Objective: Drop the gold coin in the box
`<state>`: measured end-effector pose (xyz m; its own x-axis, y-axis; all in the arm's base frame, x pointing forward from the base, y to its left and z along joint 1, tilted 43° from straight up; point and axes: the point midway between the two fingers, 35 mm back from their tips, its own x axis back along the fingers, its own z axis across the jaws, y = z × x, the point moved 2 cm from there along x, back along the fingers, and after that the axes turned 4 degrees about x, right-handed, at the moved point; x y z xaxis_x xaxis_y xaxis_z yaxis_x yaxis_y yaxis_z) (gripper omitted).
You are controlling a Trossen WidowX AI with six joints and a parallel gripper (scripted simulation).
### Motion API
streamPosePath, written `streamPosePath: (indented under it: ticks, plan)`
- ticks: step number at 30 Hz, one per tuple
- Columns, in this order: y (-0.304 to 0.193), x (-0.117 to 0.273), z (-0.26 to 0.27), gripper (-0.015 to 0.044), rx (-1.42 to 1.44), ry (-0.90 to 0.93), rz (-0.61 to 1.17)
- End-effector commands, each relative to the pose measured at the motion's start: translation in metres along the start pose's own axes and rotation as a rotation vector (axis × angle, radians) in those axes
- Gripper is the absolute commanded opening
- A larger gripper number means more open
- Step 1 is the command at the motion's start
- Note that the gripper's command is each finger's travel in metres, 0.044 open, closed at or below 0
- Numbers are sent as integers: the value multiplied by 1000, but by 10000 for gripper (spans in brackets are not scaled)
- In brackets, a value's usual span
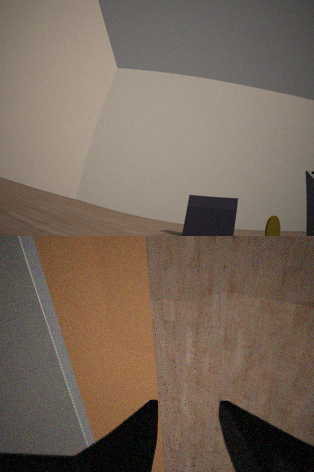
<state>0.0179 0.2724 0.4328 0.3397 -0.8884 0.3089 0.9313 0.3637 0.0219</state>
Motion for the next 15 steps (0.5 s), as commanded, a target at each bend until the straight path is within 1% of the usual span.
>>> streamPosePath:
  ticks: [1, 8, 15]
  plan:
    - [52, -5, -50, 161, 115, -132, -93]
    - [117, 13, -133, 161, 252, -331, -163]
    - [154, 53, -219, 161, 348, -493, -154]
